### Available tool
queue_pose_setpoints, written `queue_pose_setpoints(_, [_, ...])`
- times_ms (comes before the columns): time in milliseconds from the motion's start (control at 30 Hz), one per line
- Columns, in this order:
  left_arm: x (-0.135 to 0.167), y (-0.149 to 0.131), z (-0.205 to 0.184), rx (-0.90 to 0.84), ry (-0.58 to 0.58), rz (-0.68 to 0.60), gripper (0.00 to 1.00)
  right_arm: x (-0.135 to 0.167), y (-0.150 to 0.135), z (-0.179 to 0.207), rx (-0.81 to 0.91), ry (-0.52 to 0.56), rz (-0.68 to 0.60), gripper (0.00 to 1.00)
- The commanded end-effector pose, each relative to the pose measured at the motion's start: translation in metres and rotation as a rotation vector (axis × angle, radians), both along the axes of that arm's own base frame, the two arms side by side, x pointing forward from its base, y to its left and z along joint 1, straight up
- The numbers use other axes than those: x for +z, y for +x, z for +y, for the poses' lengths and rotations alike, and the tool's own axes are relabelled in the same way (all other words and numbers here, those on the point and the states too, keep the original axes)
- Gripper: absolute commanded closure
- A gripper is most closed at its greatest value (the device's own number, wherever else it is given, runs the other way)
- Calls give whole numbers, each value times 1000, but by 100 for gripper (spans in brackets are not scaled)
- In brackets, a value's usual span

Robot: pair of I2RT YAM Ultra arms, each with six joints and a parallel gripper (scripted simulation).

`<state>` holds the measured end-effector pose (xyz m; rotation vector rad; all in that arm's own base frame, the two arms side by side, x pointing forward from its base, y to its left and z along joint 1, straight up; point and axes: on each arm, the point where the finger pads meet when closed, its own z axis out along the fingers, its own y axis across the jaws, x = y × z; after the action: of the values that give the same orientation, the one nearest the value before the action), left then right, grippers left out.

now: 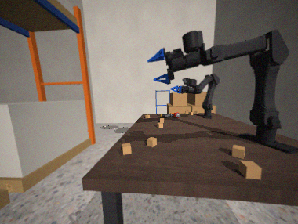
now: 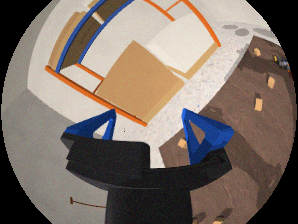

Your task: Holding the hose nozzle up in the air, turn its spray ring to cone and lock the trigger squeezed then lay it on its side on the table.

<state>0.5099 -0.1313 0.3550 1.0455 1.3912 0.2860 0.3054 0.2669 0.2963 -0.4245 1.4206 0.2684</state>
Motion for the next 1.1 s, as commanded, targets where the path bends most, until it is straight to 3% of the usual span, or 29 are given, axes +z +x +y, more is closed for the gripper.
queue_pose_setpoints(0, [18, -13, 19, 79, -114, 21, 0, 33, 13, -10, 4, 45, -7, 0])
queue_pose_setpoints(133, [30, -19, 18, 84, -150, 10, 0, 34, 23, -18, -18, 36, 1, 0])
queue_pose_setpoints(167, [20, -21, 27, 112, -165, 35, 0, 40, 26, -26, -30, 44, -3, 0])
queue_pose_setpoints(600, [44, -59, 71, 276, -422, 53, 0, 78, 68, -106, -164, 66, 25, 0])
queue_pose_setpoints(700, [53, -62, 68, 267, -440, 41, 0, 76, 71, -110, -176, 59, 33, 0])
queue_pose_setpoints(733, [43, -64, 76, 294, -456, 61, 0, 81, 72, -118, -187, 64, 30, 0])
queue_pose_setpoints(1067, [55, -97, 107, 406, -669, 52, 0, 109, 79, -187, -292, 90, 56, 0])
